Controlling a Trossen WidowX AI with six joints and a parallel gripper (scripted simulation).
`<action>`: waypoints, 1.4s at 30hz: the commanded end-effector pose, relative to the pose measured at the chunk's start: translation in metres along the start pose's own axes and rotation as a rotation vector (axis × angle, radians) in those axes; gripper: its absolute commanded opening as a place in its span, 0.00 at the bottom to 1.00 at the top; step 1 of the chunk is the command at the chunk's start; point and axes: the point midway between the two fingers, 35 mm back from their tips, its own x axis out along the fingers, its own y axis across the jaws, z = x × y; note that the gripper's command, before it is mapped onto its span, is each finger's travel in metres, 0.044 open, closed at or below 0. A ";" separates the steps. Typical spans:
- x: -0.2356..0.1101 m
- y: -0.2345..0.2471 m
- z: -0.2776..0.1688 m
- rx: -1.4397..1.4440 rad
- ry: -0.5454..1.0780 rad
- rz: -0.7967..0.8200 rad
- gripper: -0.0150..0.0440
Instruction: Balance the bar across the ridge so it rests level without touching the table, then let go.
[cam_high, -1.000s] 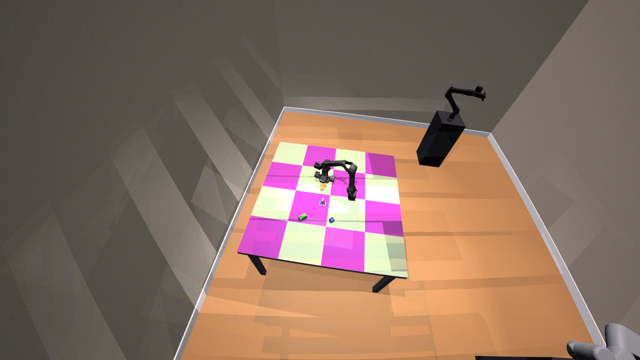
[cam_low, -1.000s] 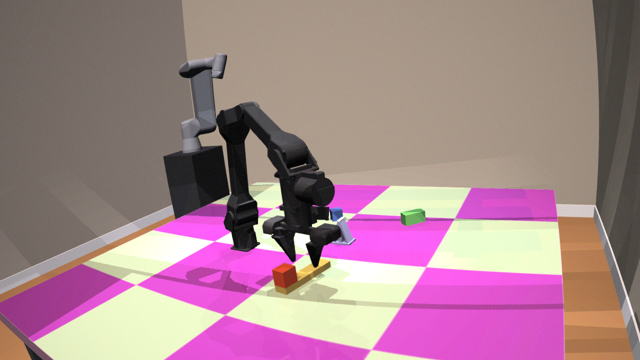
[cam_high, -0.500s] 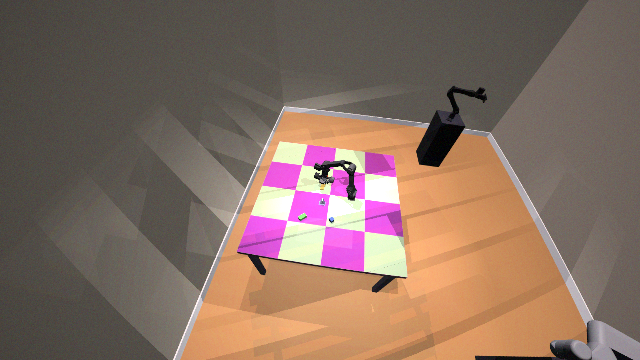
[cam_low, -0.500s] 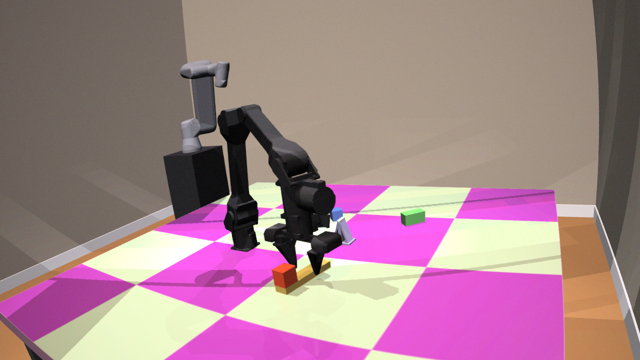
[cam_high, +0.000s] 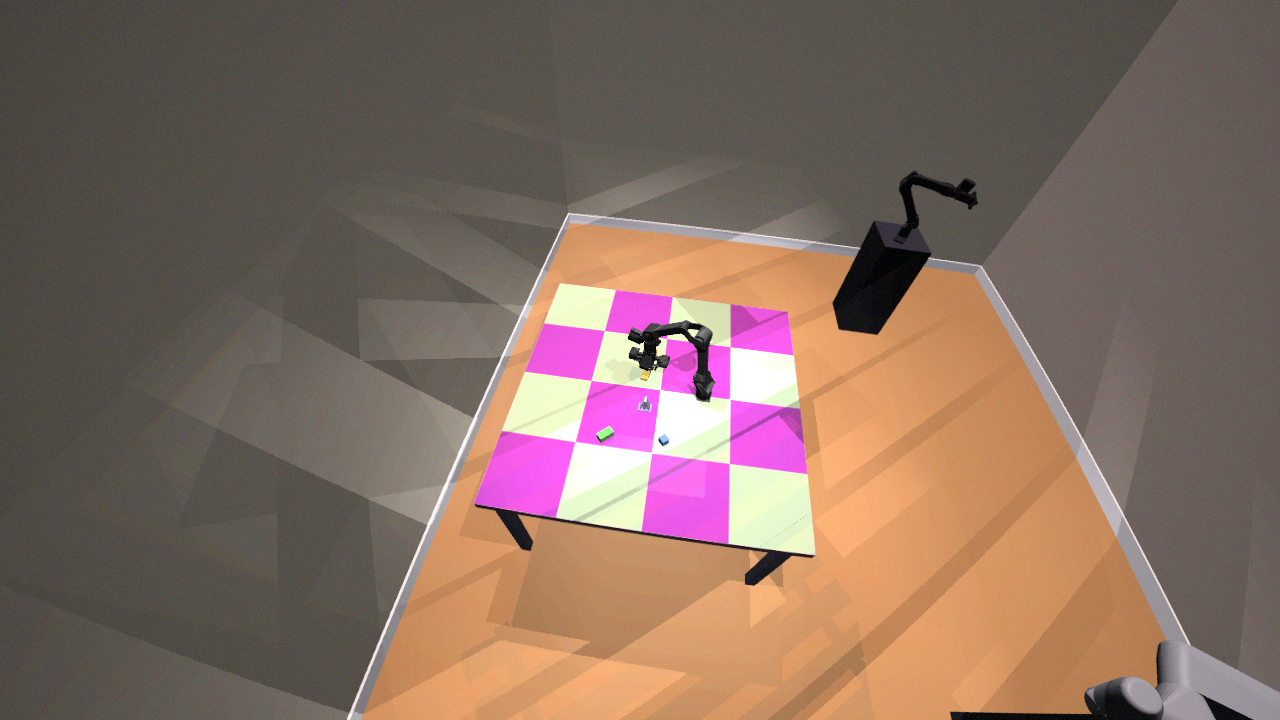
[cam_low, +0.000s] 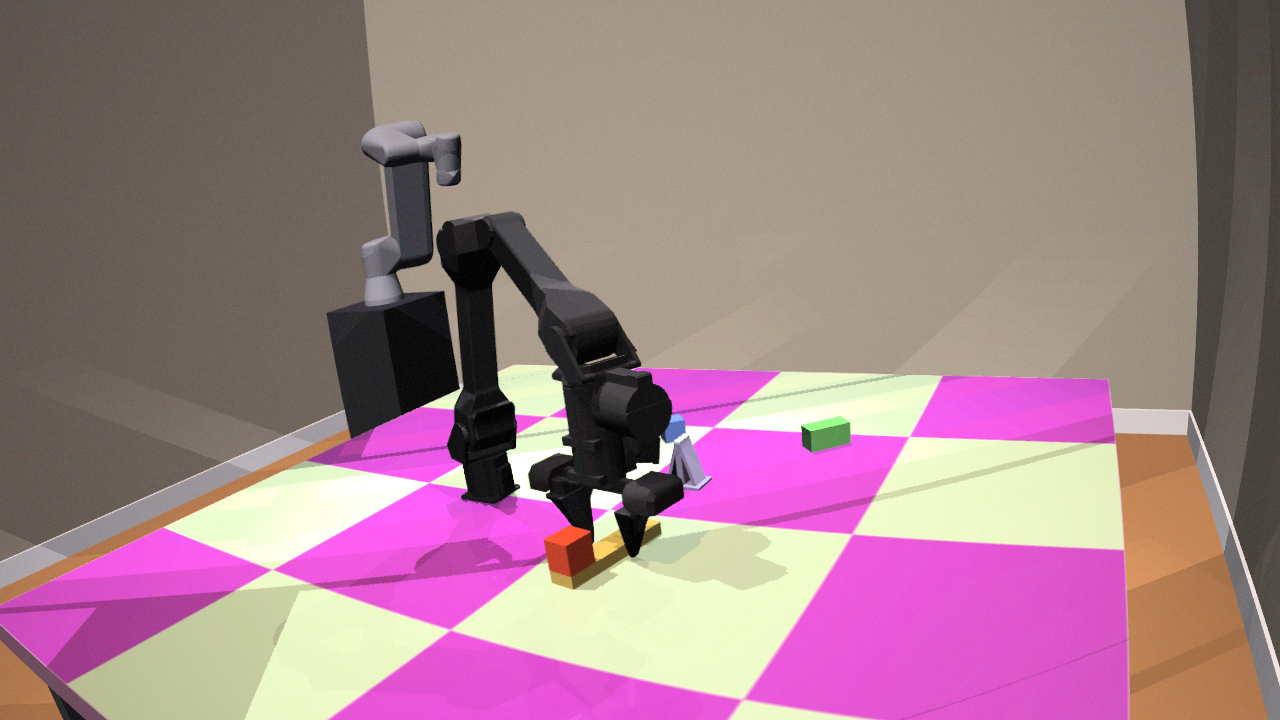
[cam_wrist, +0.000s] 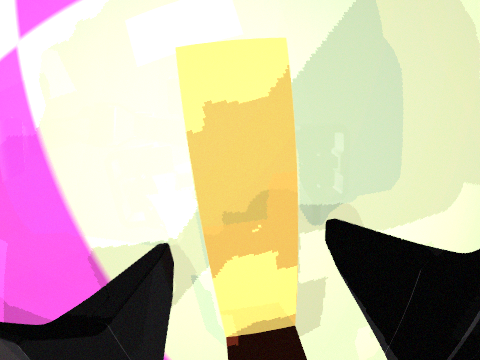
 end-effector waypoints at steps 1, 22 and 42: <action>0.001 0.000 0.000 -0.006 -0.003 -0.001 0.79; -0.006 -0.001 0.000 0.000 0.000 0.000 0.25; -0.057 -0.006 -0.001 -0.003 -0.001 -0.001 0.25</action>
